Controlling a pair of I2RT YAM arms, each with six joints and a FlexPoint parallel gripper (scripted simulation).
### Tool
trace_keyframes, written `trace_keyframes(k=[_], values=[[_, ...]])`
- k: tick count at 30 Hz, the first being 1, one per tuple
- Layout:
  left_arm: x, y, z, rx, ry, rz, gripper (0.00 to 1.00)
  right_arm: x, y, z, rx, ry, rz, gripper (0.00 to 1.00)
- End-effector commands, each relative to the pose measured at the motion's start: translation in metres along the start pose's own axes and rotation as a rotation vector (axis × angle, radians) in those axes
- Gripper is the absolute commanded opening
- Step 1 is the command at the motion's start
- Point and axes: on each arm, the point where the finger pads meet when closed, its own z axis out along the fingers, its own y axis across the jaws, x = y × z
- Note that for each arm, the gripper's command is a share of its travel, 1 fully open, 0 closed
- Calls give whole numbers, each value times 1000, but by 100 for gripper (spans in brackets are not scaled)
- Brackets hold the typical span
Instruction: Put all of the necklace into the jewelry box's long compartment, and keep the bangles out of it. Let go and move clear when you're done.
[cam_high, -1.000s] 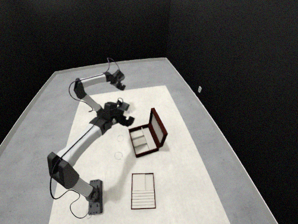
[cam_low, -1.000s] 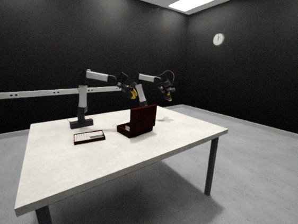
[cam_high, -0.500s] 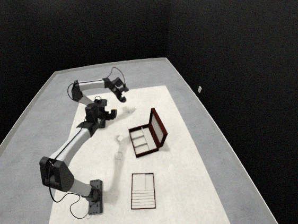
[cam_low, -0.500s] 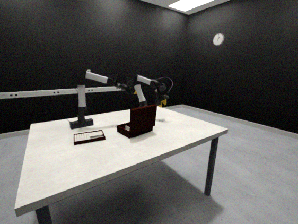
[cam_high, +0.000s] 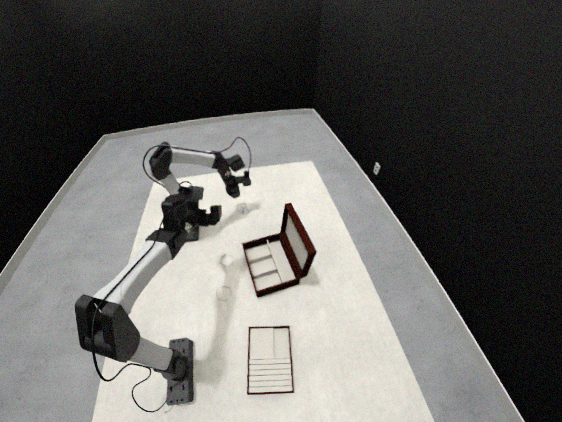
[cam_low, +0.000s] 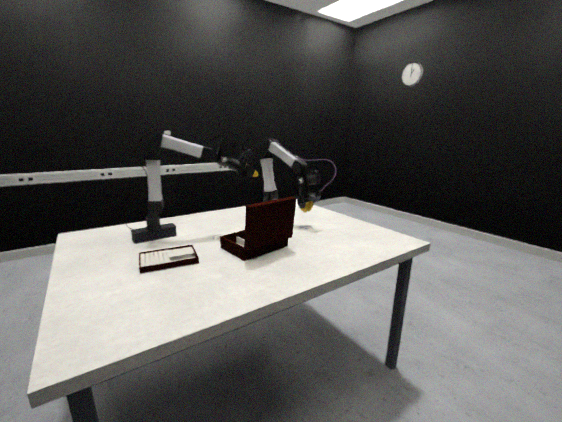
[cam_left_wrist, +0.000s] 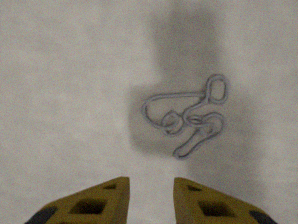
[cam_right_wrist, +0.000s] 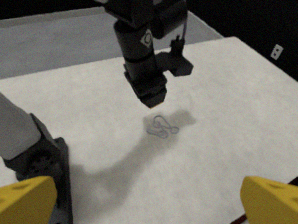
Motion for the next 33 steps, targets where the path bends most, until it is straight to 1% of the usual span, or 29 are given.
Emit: trace_keyframes(k=[1, 2, 4, 7, 9, 14, 16, 18, 22, 27, 33], values=[[-23, 8, 12, 5, 7, 133, 26, -17, 0, -11, -1, -57, -10, 100], [-20, 8, 20, 11, 45, 151, 26, -12, -2, -7, 8, -46, -12, 100], [-20, 8, 20, 11, 45, 151, 26, -12, -2, -7, 8, -46, -12, 100], [-20, 8, 35, 24, 106, 201, 26, 19, -8, 8, 30, 39, -1, 100], [-20, 8, 43, 32, 137, 226, 26, 34, -10, 12, 40, 83, 9, 100], [-27, 9, 61, 37, 161, 262, 26, 57, -14, 21, 57, 125, 17, 100], [-28, 9, 65, 42, 162, 263, 26, 59, -15, 24, 60, 121, 18, 100], [-19, 6, 72, 55, 190, 253, 26, 62, -16, 26, 62, 121, 18, 100], [-20, 6, 72, 52, 181, 253, 26, 63, -17, 27, 63, 116, 17, 100], [-12, 4, 84, 60, 202, 253, 26, 81, -17, 37, 60, 138, 5, 100], [-15, 4, 91, 60, 196, 257, 26, 87, -18, 43, 54, 128, 0, 100]])
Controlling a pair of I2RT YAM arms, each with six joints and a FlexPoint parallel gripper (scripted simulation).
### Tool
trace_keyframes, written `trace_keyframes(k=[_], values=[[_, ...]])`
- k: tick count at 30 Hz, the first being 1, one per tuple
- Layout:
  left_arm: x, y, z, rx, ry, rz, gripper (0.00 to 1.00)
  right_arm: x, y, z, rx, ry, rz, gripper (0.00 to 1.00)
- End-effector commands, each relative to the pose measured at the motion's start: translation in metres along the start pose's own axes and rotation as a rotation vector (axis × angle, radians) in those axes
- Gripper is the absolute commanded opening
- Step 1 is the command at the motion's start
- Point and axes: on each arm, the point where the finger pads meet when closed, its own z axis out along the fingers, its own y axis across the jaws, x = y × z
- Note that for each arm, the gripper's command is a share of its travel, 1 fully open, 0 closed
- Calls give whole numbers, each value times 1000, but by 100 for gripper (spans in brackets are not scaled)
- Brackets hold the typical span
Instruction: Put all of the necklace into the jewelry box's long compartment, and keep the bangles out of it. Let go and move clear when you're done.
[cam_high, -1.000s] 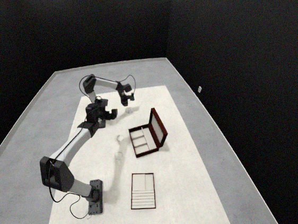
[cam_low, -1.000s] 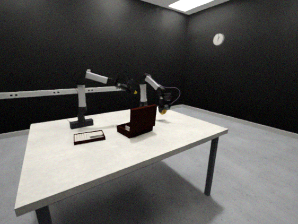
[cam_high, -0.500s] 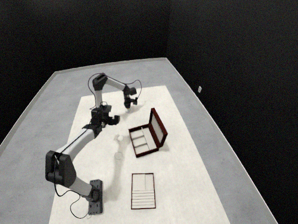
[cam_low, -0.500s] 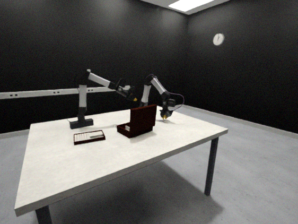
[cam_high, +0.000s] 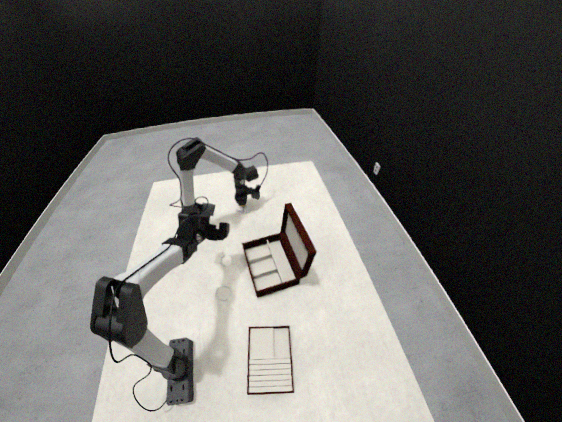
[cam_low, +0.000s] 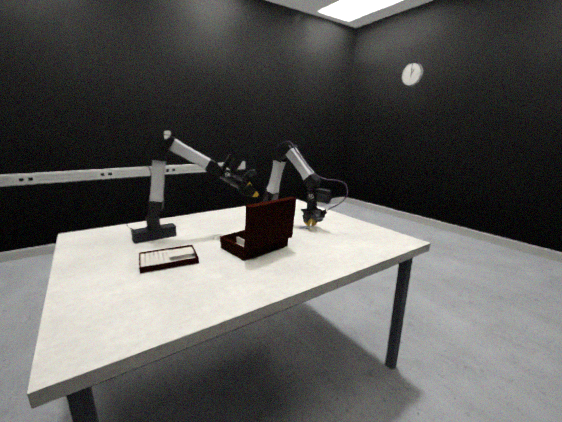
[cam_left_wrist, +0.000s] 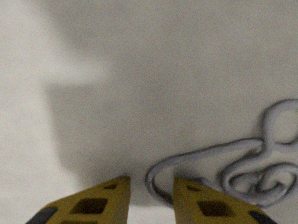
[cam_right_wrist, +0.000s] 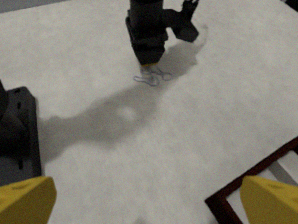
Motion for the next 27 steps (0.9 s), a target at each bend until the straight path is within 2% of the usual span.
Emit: trace_keyframes(k=[1, 9, 11, 16, 23, 27], values=[[-12, 2, 8, -9, -21, 13, 26, -5, -4, 4, 6, -46, -6, 100], [-12, 3, 5, -16, -33, 15, 26, 3, -5, 13, 3, -52, -8, 100], [-11, 3, 5, -15, -31, 14, 13, 6, -5, 16, 1, -54, -9, 100], [-9, 2, 5, -15, -31, 13, 0, 10, -6, 21, 0, -69, -11, 100], [-8, 2, 5, -15, -31, 13, 0, 11, -7, 25, -1, -89, -14, 100], [-10, 4, -8, -22, -44, 14, 0, 16, -7, 28, -1, -88, -16, 100]])
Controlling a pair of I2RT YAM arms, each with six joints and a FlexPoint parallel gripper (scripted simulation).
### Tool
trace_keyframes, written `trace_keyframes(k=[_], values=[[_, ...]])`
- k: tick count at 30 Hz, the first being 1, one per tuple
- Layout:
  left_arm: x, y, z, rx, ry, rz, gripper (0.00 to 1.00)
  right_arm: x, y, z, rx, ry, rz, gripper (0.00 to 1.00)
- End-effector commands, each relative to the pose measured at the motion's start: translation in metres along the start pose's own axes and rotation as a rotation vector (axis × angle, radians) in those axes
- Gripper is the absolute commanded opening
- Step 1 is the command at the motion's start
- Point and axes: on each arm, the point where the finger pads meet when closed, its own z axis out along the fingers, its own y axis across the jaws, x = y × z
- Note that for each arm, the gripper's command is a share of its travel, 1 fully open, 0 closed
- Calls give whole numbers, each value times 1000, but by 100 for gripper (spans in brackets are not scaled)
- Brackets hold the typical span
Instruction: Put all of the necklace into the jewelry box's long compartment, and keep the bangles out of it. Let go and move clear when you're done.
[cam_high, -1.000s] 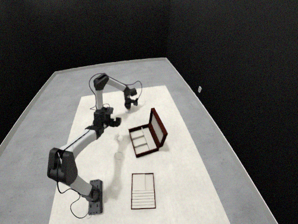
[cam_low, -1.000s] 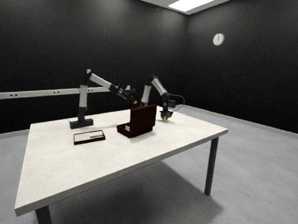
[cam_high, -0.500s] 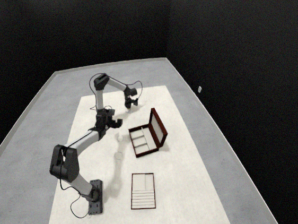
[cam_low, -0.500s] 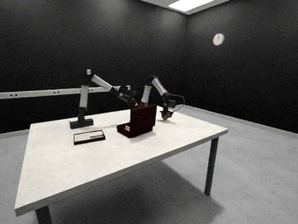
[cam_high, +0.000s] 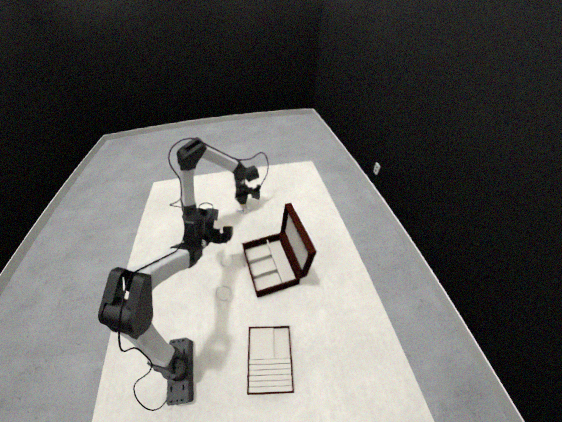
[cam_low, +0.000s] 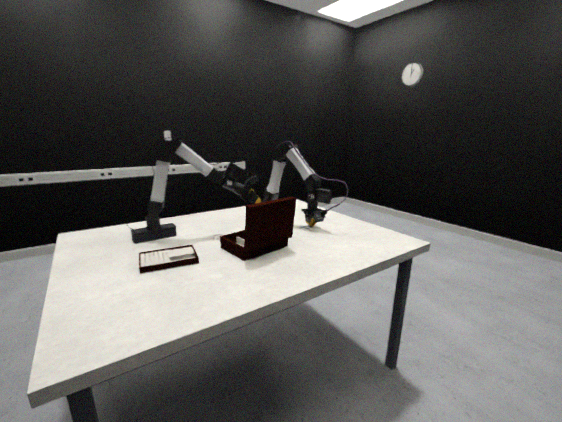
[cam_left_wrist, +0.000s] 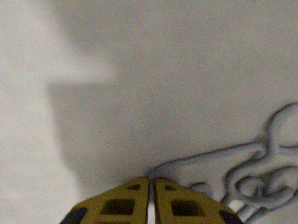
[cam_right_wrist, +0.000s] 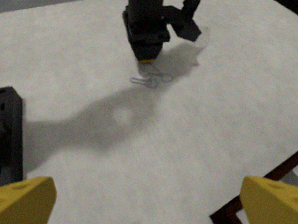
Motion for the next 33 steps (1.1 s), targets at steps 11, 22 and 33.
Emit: trace_keyframes(k=[11, 22, 33], values=[[-6, 2, -52, -11, -50, 6, 0, -15, -4, -3, -3, -58, -5, 100], [-1, 2, -112, -11, -50, 6, 0, -14, -3, -3, 1, -51, -1, 100], [2, 2, -159, -3, -35, 5, 0, -14, -3, -3, 1, -51, -1, 100]])
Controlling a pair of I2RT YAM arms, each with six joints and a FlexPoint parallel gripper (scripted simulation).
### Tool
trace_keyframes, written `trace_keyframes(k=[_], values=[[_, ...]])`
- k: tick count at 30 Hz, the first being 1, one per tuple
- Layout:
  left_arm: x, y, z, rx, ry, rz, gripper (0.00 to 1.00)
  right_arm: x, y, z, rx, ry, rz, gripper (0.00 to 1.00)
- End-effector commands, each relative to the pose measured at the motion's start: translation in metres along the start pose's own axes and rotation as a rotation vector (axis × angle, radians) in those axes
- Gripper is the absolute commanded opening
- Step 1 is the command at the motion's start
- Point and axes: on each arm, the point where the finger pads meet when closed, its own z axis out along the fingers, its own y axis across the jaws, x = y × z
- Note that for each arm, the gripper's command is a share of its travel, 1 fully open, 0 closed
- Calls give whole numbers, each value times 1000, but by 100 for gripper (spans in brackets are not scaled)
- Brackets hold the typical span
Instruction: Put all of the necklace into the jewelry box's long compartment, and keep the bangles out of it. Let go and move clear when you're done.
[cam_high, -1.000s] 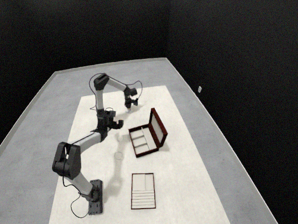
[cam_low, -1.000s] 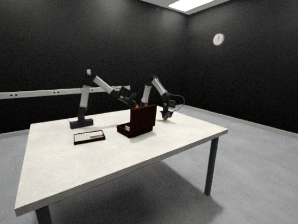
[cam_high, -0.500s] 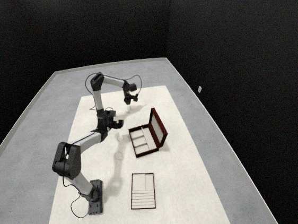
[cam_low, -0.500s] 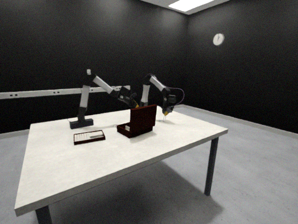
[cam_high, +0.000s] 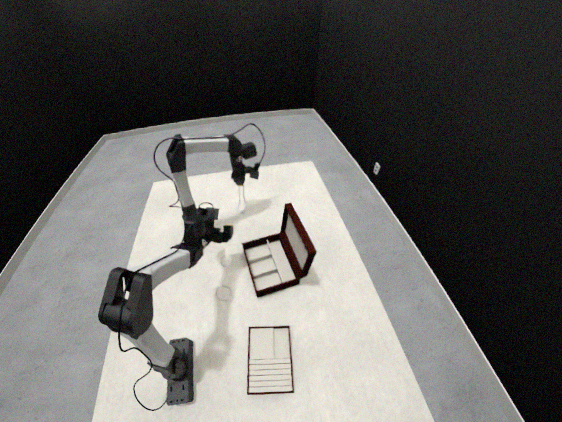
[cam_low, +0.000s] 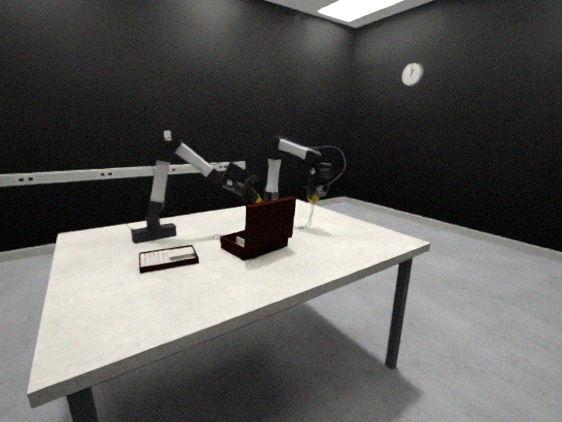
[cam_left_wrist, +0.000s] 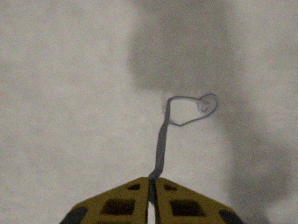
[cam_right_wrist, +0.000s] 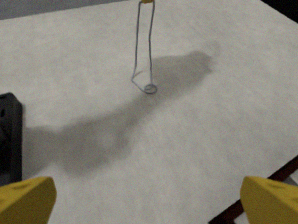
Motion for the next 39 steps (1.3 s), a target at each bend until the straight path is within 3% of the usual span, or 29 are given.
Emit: trace_keyframes(k=[1, 13, 18, 39], values=[[5, -1, -26, 18, 14, -3, 0, -9, -1, -2, 0, -28, -2, 100], [3, -2, -48, 28, 16, -5, 0, -13, 0, -3, -8, -41, -7, 100], [3, -4, -54, -7, -8, 0, 0, -30, 1, -17, -39, -107, -28, 100], [-22, -49, -69, -116, -89, 129, 0, -41, -30, -75, 8, -50, -42, 100]])
